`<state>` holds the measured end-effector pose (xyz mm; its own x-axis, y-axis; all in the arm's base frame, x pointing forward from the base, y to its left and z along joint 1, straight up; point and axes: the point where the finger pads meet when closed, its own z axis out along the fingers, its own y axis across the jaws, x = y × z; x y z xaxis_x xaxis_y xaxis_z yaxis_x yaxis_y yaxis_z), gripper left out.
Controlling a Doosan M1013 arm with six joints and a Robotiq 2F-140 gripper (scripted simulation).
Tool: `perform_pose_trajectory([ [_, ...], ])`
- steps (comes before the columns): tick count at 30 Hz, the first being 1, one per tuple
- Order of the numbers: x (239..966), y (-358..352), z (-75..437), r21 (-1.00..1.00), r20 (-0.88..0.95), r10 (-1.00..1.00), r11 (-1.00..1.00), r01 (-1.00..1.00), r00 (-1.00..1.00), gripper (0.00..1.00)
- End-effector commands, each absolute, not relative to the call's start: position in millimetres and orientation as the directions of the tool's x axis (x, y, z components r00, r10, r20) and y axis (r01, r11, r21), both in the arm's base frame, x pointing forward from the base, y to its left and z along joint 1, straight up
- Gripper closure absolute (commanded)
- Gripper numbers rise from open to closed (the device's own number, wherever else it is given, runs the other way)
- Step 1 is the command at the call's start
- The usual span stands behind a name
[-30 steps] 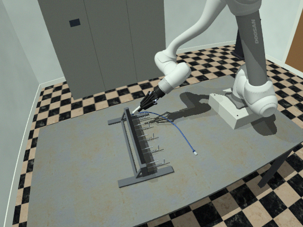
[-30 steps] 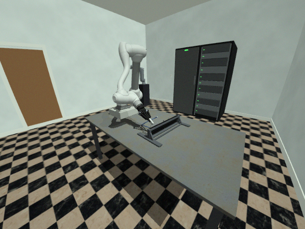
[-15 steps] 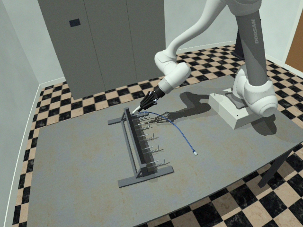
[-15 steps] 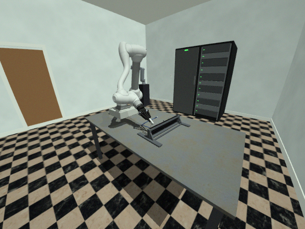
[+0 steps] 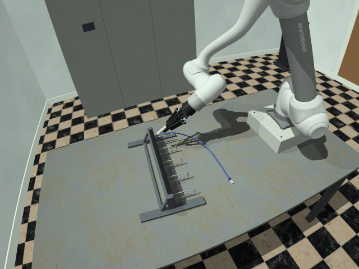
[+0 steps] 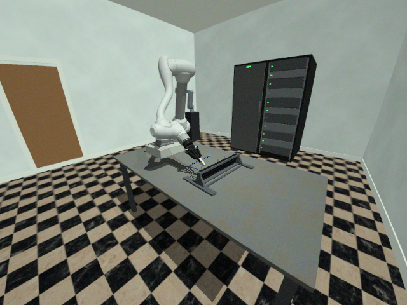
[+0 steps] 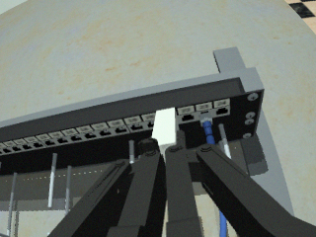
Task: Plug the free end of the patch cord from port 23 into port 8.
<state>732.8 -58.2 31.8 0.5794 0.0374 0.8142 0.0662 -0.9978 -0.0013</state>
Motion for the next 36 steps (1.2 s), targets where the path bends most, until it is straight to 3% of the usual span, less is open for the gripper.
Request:
perform_pose_trajectory([
  [1, 733, -58, 32, -0.001, 0.814, 0.037, -0.998, 0.066, 0.579, 1.00],
  [14, 725, -59, 37, -0.001, 0.814, 0.037, -0.998, 0.066, 0.579, 1.00],
  [36, 621, -66, 112, -0.001, 0.814, 0.037, -0.998, 0.066, 0.579, 1.00],
])
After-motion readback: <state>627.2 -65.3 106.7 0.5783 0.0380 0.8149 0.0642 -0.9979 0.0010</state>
